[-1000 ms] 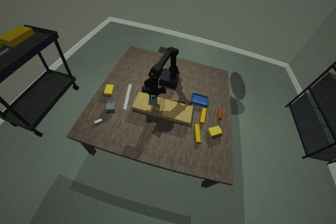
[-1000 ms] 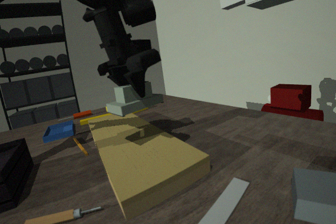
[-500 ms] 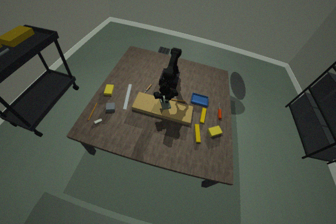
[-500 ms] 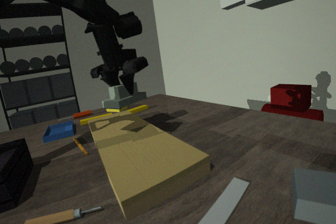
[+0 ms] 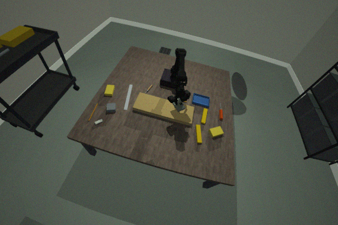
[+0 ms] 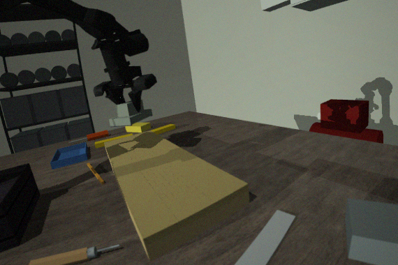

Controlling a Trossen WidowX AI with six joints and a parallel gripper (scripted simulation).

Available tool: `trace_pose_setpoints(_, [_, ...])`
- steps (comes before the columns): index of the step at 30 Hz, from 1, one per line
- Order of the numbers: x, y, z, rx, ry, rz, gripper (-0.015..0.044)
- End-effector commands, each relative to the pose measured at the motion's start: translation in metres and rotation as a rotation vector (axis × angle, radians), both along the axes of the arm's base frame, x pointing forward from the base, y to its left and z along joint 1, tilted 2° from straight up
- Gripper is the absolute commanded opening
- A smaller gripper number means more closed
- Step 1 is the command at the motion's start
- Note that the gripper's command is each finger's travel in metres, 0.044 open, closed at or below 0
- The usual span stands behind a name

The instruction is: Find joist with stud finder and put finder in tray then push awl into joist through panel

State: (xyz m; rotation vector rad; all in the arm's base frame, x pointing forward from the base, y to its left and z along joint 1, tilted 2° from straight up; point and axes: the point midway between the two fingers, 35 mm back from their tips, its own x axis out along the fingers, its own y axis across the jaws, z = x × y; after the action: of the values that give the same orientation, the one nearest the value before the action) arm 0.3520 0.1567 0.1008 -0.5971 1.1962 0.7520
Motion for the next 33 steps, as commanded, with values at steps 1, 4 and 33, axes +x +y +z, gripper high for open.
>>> trace_pose_setpoints(1, [-0.015, 0.026, 0.002, 0.009, -0.008, 0.07, 0.0])
trace_pose_setpoints(4, [-0.026, 0.042, 0.0, 0.01, -0.006, 0.12, 0.0])
trace_pose_setpoints(33, [-0.172, 0.162, -0.016, 0.01, 0.01, 0.605, 0.0])
